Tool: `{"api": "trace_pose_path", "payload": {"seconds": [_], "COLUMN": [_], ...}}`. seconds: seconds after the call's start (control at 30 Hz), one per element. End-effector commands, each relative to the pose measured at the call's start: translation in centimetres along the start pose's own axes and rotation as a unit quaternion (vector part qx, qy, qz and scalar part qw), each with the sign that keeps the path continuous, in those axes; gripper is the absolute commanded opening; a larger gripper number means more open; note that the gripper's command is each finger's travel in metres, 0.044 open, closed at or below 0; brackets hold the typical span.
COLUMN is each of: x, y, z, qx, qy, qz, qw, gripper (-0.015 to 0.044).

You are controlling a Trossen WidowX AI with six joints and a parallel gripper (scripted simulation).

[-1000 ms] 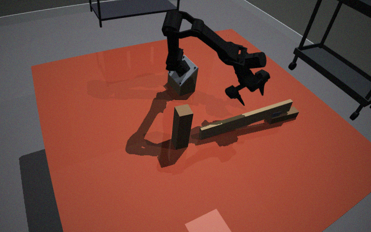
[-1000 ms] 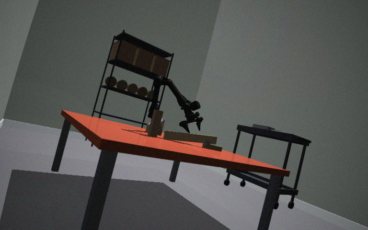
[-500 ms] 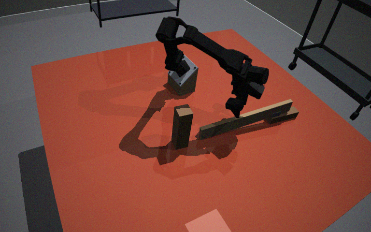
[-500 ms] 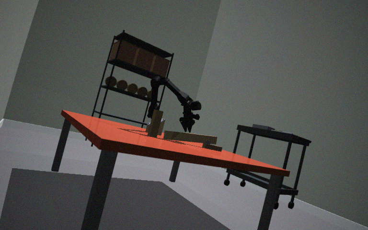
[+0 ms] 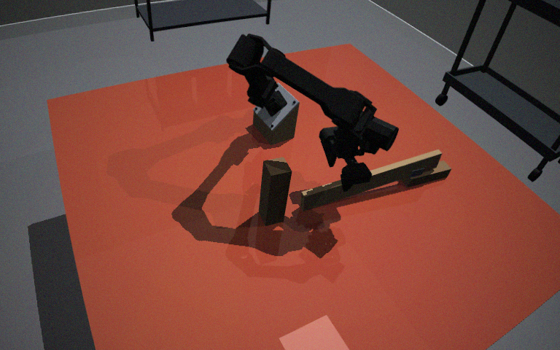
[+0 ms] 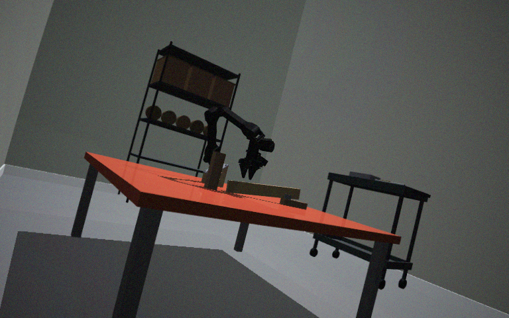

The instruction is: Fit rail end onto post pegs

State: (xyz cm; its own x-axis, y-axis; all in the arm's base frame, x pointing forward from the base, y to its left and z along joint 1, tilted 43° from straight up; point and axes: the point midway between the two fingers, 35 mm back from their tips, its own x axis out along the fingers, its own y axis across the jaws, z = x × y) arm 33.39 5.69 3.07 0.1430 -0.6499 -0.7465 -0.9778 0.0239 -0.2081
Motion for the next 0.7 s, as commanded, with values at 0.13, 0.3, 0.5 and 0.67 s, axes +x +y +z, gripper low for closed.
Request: {"api": "trace_pose_path", "payload": {"seconds": [0.13, 0.3, 0.5, 0.67], "x": [-0.2, 0.4, 1.4, 2.2], "y": [-0.3, -0.3, -0.4, -0.4], "z": [-0.9, -0.9, -0.9, -0.9], "qx": [-0.040, -0.040, -0.040, -0.040], "qy": [0.009, 0.009, 0.008, 0.008], "qz": [0.008, 0.008, 0.008, 0.008], "qw": [0.999, 0.999, 0.999, 0.999], "gripper": [0.0440, 0.0440, 0.0440, 0.0440]}}
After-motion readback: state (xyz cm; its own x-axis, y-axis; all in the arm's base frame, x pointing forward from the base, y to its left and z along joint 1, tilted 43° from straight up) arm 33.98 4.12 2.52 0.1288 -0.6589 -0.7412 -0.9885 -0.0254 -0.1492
